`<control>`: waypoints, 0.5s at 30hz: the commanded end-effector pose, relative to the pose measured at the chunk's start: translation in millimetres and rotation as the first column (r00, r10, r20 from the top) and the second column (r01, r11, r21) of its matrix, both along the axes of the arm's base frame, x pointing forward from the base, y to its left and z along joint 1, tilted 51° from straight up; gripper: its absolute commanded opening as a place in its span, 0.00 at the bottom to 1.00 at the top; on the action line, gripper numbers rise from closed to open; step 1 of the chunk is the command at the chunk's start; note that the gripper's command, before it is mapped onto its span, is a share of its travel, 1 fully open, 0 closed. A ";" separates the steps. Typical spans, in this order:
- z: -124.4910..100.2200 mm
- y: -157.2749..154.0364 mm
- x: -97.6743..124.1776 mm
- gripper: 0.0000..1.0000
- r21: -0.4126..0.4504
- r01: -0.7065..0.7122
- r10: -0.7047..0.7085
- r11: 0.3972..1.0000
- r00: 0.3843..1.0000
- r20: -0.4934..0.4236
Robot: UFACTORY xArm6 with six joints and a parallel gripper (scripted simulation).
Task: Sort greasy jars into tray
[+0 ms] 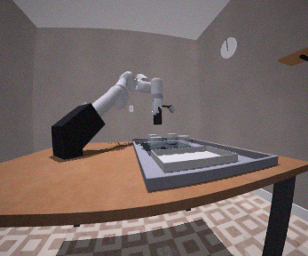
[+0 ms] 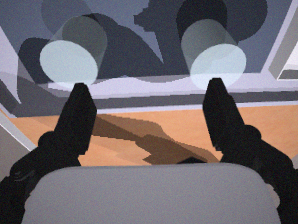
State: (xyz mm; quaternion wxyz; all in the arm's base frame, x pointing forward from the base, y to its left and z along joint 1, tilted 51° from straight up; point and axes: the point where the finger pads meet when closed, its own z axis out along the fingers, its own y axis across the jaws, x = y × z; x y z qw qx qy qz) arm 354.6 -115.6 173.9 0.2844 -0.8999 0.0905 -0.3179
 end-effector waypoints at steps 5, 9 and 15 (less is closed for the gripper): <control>-51.9 -46.0 -17.3 1.00 0.003 -0.009 0.009 1.000 1.000 0.009; -64.0 -56.0 -22.1 1.00 0.003 -0.009 0.009 1.000 1.000 0.009; -71.7 -50.4 -14.4 1.00 0.003 -0.009 0.009 1.000 1.000 0.009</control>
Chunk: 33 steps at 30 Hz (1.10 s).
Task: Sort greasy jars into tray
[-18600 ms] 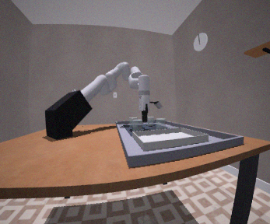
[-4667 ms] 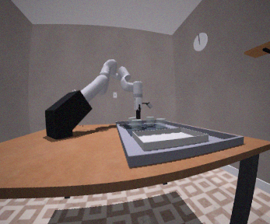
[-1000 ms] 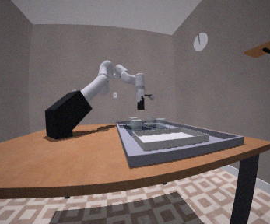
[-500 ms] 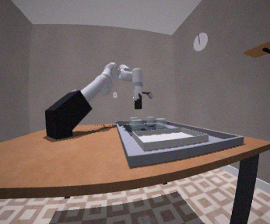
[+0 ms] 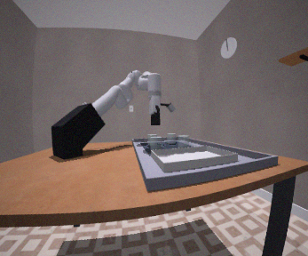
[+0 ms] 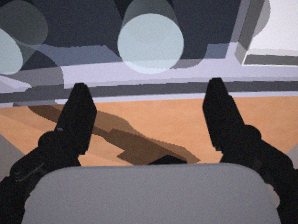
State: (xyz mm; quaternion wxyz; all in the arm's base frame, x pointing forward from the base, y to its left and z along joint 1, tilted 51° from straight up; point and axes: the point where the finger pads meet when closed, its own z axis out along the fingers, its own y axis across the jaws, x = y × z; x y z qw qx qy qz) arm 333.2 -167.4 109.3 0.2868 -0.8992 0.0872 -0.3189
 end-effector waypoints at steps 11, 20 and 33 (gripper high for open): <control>-34.1 21.2 33.7 1.00 0.000 -0.003 0.003 1.000 1.000 0.004; -35.3 22.1 35.0 1.00 0.000 -0.003 0.003 1.000 1.000 0.004; -49.2 32.3 48.7 1.00 0.000 -0.003 0.003 1.000 1.000 0.004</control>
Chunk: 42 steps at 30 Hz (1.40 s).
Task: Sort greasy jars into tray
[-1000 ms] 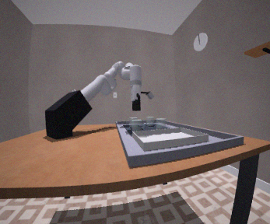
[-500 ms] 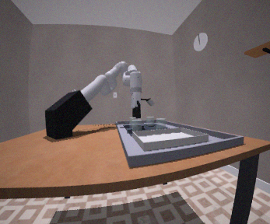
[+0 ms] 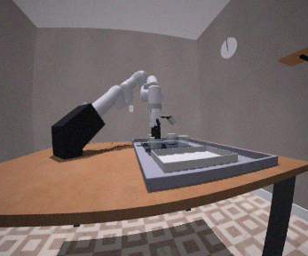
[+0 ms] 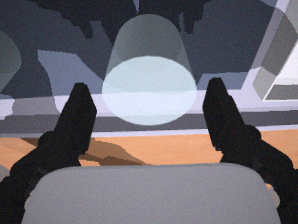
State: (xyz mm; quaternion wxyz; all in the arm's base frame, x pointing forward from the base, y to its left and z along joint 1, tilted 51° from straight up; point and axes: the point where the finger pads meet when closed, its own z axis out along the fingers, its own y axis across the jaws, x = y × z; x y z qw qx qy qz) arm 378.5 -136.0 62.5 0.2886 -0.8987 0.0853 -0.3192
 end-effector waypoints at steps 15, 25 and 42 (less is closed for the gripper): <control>-18.7 12.9 19.6 1.00 -0.002 0.002 -0.002 1.000 1.000 0.002; -18.7 12.9 19.6 0.93 -0.002 0.002 -0.002 1.000 1.000 0.002; -18.7 12.9 19.6 0.90 -0.002 0.002 -0.002 1.000 1.000 0.002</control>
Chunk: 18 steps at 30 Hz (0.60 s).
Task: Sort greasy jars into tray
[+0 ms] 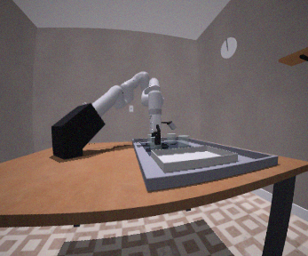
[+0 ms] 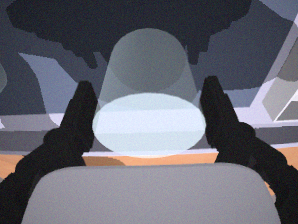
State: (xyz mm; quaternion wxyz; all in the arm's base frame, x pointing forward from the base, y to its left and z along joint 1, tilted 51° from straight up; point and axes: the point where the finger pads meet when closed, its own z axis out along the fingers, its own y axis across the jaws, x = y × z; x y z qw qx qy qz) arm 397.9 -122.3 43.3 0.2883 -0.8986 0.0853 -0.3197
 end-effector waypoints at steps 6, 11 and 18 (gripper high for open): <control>0.5 -0.8 0.2 0.90 -0.001 0.001 -0.001 1.000 1.000 0.001; 0.5 -0.8 0.2 0.90 -0.001 0.001 -0.001 1.000 1.000 0.001; 0.5 -0.8 0.2 0.87 -0.001 0.001 -0.001 1.000 1.000 0.001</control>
